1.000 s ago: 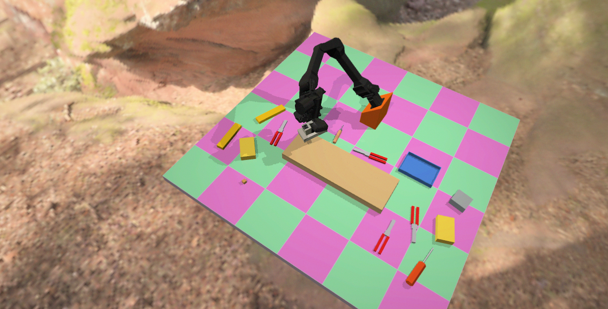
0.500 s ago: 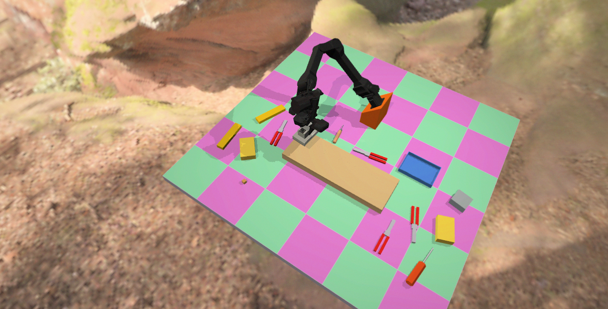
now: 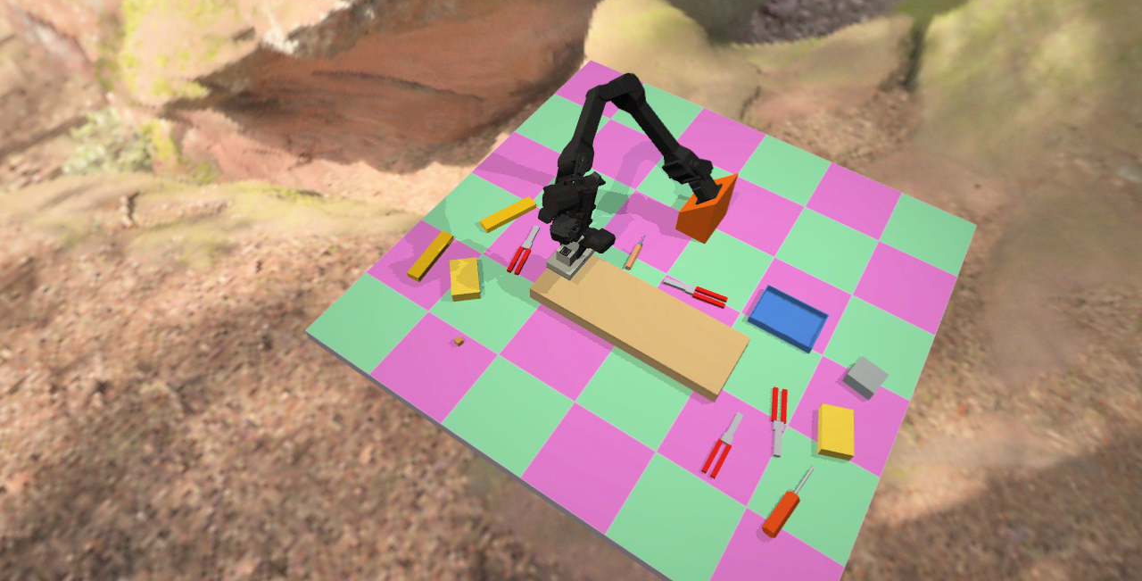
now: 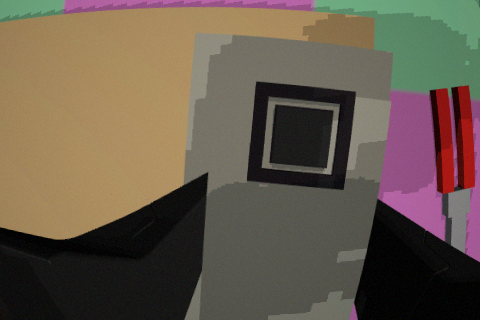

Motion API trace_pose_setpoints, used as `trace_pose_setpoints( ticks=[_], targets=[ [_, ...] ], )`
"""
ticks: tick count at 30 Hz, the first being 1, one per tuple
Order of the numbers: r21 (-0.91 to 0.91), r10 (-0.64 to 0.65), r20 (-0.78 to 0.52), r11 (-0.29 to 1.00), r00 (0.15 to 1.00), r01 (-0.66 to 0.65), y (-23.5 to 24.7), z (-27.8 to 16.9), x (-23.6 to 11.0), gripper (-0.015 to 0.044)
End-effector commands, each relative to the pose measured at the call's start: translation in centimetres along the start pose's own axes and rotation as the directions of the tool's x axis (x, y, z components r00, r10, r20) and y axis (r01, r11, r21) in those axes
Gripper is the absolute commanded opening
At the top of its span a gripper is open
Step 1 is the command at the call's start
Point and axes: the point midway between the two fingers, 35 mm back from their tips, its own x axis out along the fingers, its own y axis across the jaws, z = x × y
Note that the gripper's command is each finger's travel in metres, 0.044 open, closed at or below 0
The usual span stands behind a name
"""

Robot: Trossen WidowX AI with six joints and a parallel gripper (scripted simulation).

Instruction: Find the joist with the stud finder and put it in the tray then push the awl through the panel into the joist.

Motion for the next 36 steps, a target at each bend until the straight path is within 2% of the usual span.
trace_pose_setpoints(
  ticks=[1,36],
  targets=[
    [-0.012,0.005,0.0,1.0,1.0,-0.005,0.2,-0.2,0.8,0.0],
    [-0.027,0.0,0.004,1.0,1.0,0.001,0.0,-1.7,5.8,0.0]
  ],
)
